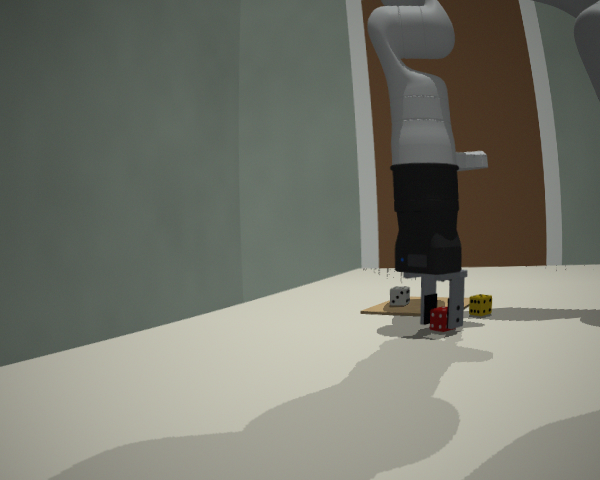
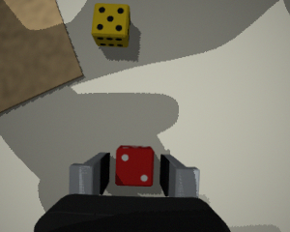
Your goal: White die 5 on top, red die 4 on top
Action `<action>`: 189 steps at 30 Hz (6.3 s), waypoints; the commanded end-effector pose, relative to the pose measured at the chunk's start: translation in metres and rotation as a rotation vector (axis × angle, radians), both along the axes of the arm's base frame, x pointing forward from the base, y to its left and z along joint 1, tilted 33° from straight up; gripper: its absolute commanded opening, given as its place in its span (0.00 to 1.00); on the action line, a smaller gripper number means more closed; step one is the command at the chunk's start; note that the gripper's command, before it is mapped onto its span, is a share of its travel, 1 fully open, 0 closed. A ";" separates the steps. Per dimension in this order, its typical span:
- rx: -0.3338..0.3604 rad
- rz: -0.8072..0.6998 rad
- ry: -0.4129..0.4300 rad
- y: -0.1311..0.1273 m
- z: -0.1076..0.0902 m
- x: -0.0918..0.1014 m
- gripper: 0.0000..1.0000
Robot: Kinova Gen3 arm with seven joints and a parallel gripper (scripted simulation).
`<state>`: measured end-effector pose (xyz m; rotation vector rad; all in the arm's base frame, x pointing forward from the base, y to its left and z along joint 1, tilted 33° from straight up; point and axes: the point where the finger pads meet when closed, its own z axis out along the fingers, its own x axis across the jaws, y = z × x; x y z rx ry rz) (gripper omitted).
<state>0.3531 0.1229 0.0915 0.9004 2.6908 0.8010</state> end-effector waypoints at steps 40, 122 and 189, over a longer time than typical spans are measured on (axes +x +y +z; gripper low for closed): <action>-0.002 -0.003 0.006 0.000 -0.003 -0.002 0.49; -0.002 -0.003 0.006 -0.031 0.057 -0.026 0.49; -0.062 0.391 -0.179 -0.039 0.068 -0.029 0.49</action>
